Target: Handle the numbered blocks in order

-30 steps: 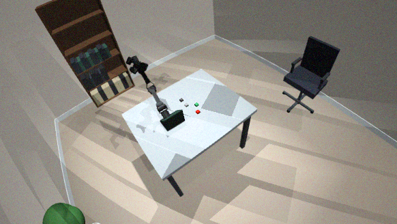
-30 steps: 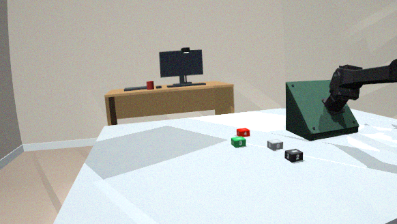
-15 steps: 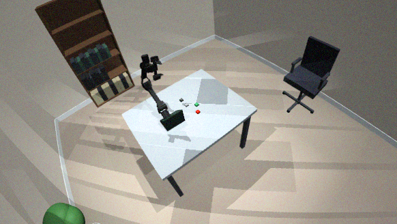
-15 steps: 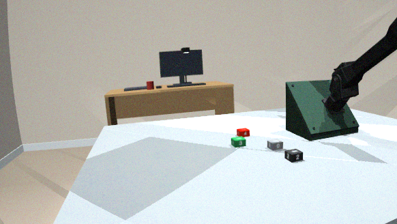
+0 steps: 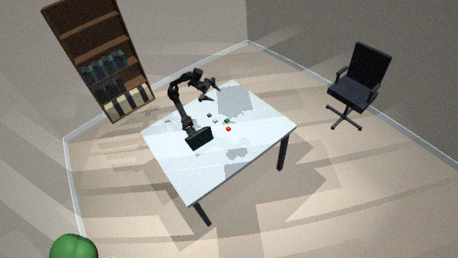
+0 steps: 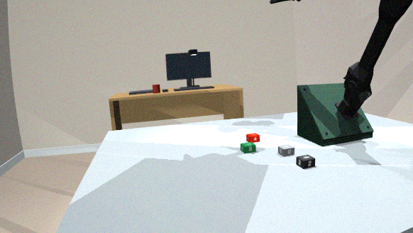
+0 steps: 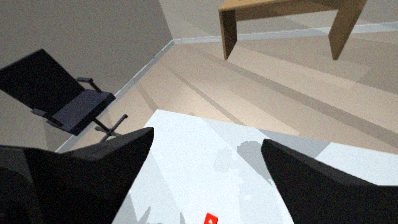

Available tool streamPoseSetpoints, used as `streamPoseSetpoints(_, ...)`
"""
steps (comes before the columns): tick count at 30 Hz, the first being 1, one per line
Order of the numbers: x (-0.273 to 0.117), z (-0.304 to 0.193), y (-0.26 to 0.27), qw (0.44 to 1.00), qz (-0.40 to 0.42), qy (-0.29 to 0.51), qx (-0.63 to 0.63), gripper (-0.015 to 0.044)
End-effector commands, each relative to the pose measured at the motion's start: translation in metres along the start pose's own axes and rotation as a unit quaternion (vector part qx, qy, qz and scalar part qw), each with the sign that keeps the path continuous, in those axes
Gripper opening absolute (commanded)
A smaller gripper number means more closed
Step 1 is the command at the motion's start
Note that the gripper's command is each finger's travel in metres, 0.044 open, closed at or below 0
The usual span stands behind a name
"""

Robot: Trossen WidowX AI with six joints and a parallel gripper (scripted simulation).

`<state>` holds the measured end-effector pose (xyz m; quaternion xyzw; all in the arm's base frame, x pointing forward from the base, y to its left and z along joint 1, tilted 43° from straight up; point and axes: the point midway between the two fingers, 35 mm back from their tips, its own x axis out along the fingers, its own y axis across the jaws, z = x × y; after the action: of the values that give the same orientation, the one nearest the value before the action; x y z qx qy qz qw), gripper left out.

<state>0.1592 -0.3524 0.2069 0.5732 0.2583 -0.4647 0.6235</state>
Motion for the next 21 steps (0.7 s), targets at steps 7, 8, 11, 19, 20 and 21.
streamPoseSetpoints(7, 0.108, -0.112, 0.011, 0.91, 0.029, 0.256, -0.326, 0.04)
streamPoseSetpoints(8, 0.115, -0.123, 0.011, 0.894, 0.037, 0.277, -0.351, 0.04)
streamPoseSetpoints(11, 0.135, -0.158, 0.008, 0.839, 0.065, 0.338, -0.422, 0.04)
streamPoseSetpoints(19, 0.168, -0.25, -0.01, 0.662, 0.165, 0.473, -0.558, 0.04)
streamPoseSetpoints(20, 0.169, -0.252, -0.011, 0.657, 0.168, 0.476, -0.56, 0.04)
streamPoseSetpoints(21, 0.169, -0.252, -0.011, 0.657, 0.168, 0.476, -0.56, 0.04)
